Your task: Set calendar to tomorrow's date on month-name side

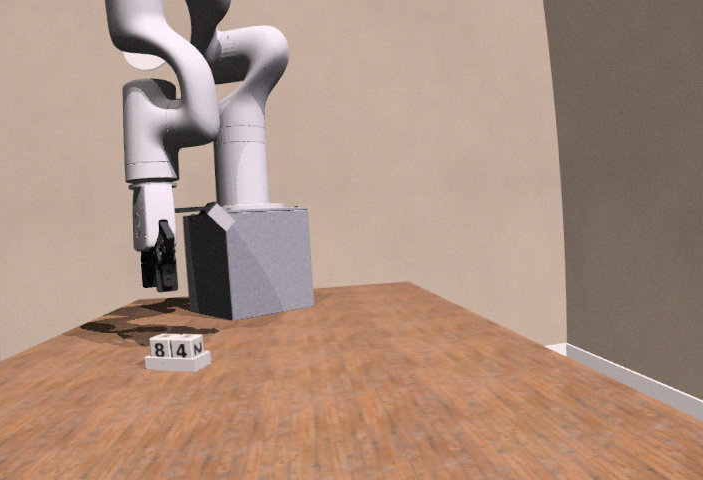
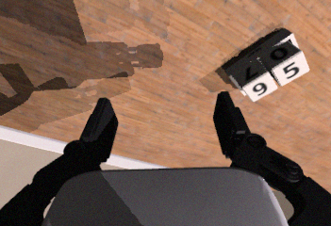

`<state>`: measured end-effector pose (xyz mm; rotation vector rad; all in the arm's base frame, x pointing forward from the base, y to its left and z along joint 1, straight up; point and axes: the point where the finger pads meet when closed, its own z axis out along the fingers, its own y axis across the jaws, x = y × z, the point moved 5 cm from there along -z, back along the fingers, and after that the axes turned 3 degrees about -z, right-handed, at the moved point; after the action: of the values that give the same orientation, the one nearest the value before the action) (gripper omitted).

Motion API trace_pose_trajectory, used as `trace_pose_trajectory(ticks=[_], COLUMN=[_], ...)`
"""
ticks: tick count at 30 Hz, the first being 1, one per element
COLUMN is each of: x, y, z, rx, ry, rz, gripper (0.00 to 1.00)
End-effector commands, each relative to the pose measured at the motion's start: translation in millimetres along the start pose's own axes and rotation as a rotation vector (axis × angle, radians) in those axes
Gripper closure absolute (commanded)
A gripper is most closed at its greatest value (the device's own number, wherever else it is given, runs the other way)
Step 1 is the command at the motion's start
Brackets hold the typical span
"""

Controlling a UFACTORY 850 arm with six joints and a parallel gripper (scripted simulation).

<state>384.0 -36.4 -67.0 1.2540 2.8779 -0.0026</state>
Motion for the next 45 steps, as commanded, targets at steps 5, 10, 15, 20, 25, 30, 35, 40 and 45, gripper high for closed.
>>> trace_pose_trajectory(ticks=[5,10,15,20,25,30,35,40,45], x=[-0.4,-1.8,-5.3,-6.2,-8.5,-10.6,-12.7,-15.0,-15.9], y=[0.4,7.9,27.6,32.6,45.7,57.4,69.4,82.3,87.2], z=[-0.3,1.0,4.4,5.3,7.5,9.5,11.6,13.9,14.7], rx=[-0.001,-0.001,-0.001,-0.001,-0.001,-0.001,-0.001,-0.001,-0.001], ry=[-0.001,-0.001,-0.001,-0.001,-0.001,-0.001,-0.001,-0.001,-0.001], rz=[0.000,0.000,0.000,0.000,0.000,0.000,0.000,0.000,0.000], gripper=[0.00,0.00,0.00,0.00,0.00,0.00,0.00,0.00,0.00])
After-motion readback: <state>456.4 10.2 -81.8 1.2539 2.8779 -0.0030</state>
